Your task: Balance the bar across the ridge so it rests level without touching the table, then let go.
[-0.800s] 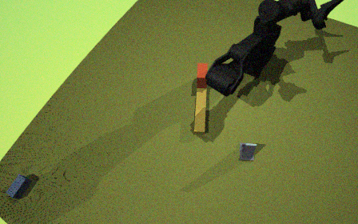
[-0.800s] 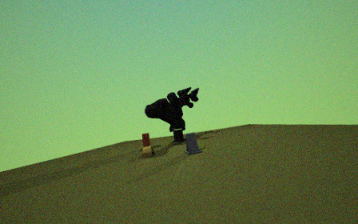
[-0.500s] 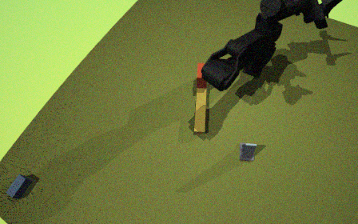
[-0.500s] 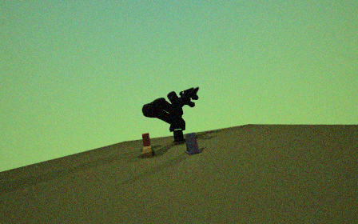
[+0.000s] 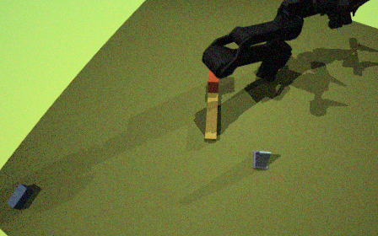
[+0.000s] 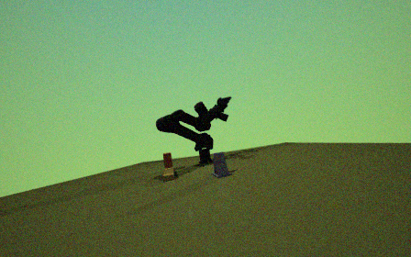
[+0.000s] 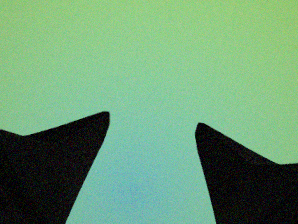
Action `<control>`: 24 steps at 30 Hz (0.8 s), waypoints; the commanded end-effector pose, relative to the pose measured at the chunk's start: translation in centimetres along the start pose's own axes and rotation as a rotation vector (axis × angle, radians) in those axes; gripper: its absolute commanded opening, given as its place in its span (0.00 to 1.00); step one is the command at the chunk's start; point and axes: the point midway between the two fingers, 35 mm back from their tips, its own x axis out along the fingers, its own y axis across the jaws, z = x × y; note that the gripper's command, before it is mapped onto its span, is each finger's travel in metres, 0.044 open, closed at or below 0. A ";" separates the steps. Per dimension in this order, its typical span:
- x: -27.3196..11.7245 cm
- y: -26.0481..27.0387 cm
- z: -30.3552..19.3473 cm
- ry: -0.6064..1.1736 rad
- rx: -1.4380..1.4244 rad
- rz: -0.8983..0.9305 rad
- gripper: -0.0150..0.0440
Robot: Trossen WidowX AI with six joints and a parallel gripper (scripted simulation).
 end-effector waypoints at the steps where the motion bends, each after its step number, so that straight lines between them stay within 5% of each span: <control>1: 0.7 0.2 0.2 -0.019 -0.113 0.013 0.79; 24: 4.2 3.7 3.3 -0.241 -0.799 0.090 0.79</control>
